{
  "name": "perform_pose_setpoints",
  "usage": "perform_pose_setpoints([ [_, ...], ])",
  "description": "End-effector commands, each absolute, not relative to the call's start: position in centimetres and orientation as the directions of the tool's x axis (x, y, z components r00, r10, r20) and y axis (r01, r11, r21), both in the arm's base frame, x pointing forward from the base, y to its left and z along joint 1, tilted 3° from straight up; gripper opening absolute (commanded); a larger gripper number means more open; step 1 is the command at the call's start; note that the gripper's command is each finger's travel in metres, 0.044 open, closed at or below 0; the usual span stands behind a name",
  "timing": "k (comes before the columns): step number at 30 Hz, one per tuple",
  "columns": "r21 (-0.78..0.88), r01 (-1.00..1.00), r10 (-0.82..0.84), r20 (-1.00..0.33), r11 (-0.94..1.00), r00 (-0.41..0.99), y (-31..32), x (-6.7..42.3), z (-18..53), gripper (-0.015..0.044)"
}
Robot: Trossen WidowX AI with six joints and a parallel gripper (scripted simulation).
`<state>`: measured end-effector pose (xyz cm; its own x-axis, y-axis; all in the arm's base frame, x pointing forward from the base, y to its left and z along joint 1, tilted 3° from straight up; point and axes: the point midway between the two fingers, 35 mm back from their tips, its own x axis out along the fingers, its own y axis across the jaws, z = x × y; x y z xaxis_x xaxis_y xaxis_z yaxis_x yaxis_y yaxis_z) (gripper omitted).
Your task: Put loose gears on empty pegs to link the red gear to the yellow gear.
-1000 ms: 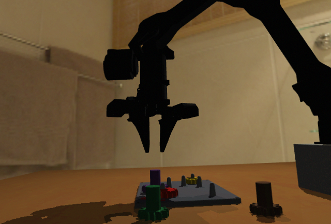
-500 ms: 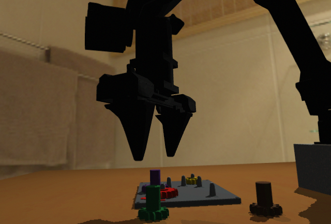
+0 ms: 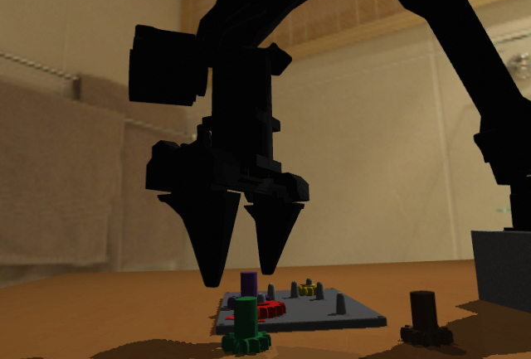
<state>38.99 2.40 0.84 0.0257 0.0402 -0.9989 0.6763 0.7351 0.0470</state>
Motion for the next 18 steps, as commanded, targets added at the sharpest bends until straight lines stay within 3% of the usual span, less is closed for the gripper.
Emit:
perform_pose_setpoints([
  [1, 0.042, 0.671, 0.042, -0.999, 0.740, 0.016, 2.5, 38.8, -0.1, 0.0440],
  [18, 0.042, 0.671, 0.042, -0.999, 0.740, 0.016, 2.6, 38.8, -1.9, 0.0440],
])
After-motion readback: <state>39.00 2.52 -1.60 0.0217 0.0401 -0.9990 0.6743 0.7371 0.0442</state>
